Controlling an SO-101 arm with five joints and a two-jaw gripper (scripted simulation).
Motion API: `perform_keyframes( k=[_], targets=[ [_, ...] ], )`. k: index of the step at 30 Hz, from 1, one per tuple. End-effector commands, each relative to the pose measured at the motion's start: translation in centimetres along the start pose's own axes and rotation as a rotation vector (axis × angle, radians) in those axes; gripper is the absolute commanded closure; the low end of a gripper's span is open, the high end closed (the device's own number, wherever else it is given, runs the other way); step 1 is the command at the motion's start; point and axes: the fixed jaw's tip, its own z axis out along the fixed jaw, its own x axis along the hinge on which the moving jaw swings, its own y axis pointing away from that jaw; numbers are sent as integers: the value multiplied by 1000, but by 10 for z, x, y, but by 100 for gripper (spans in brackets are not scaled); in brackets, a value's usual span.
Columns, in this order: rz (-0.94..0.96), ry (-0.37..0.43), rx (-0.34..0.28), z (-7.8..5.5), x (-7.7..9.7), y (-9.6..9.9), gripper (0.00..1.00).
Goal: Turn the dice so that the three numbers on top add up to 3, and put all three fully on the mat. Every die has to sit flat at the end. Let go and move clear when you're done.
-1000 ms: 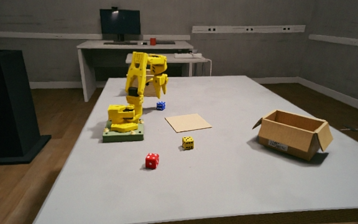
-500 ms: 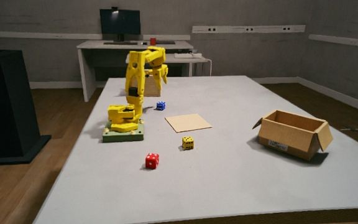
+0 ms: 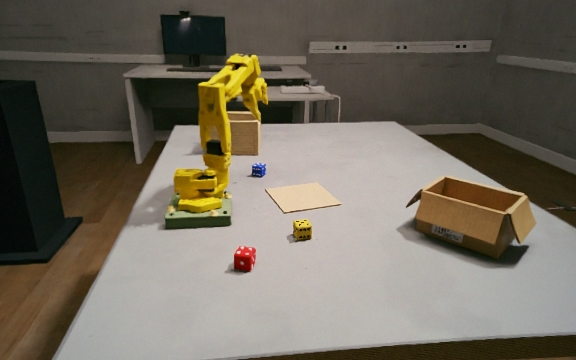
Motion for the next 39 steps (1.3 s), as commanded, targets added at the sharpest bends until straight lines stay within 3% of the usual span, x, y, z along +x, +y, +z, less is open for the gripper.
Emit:
perform_keyframes(
  k=[1,21,39],
  targets=[
    [-4,2,36,-8,1,-3,65],
    [88,-2,36,-8,-1,-4,65],
    [535,-22,31,-8,-10,-9,65]
  ],
)
